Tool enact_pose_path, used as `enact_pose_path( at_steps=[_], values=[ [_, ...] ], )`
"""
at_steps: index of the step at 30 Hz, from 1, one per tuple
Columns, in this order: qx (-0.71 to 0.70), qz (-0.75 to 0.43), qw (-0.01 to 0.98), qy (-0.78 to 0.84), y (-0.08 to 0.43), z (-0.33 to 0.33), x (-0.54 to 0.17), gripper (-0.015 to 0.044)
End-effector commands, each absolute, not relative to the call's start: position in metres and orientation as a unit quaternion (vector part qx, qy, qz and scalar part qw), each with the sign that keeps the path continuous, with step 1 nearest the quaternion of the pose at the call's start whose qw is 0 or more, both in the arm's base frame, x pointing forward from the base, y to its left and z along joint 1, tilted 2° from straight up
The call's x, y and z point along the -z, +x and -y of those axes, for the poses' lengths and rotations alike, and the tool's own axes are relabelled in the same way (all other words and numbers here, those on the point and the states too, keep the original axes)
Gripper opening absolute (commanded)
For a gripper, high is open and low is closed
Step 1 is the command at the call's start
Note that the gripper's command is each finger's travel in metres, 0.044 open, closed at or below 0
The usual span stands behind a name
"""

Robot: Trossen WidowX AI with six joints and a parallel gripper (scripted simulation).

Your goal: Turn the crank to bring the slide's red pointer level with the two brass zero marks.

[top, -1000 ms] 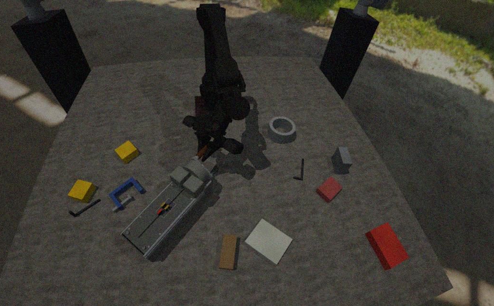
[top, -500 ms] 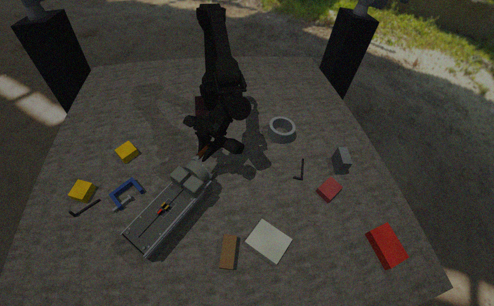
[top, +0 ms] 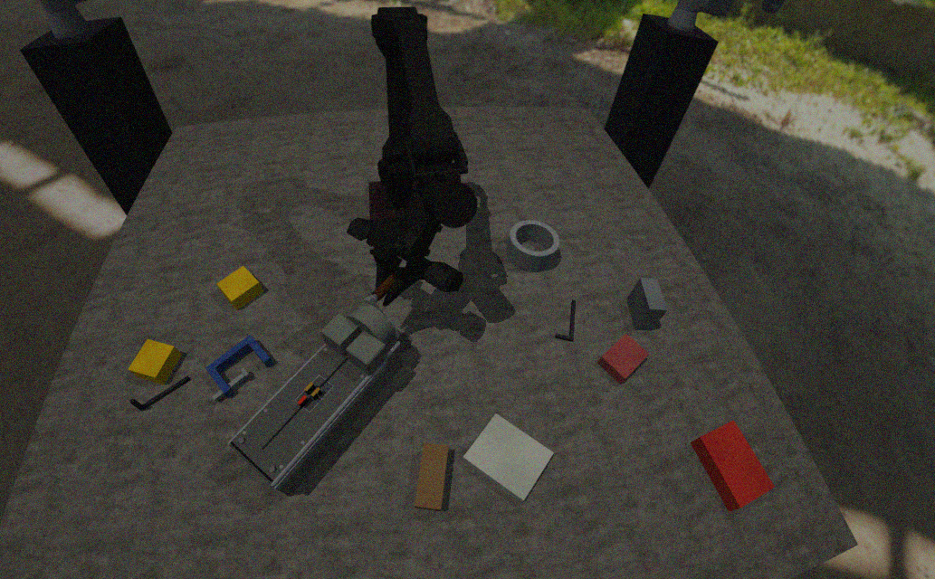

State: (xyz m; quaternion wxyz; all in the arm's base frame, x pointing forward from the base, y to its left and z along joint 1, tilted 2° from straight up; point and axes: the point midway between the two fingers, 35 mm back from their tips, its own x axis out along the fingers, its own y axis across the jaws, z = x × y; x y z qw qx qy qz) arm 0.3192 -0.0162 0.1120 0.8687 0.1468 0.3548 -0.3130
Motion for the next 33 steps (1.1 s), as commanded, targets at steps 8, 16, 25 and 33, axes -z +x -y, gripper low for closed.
enact_pose_path(
  at_steps=[8,16,25,33],
  values=[
    [0.305,-0.349,0.873,0.151,0.3242,0.0098,-0.1178,0.0],
    [0.305,-0.349,0.873,0.151,0.3246,0.0093,-0.1178,0.0],
    [0.305,-0.349,0.873,0.151,0.3251,0.0087,-0.1178,0.0],
    [0.305,-0.349,0.873,0.151,0.3255,0.0082,-0.1178,0.0]
  ],
)
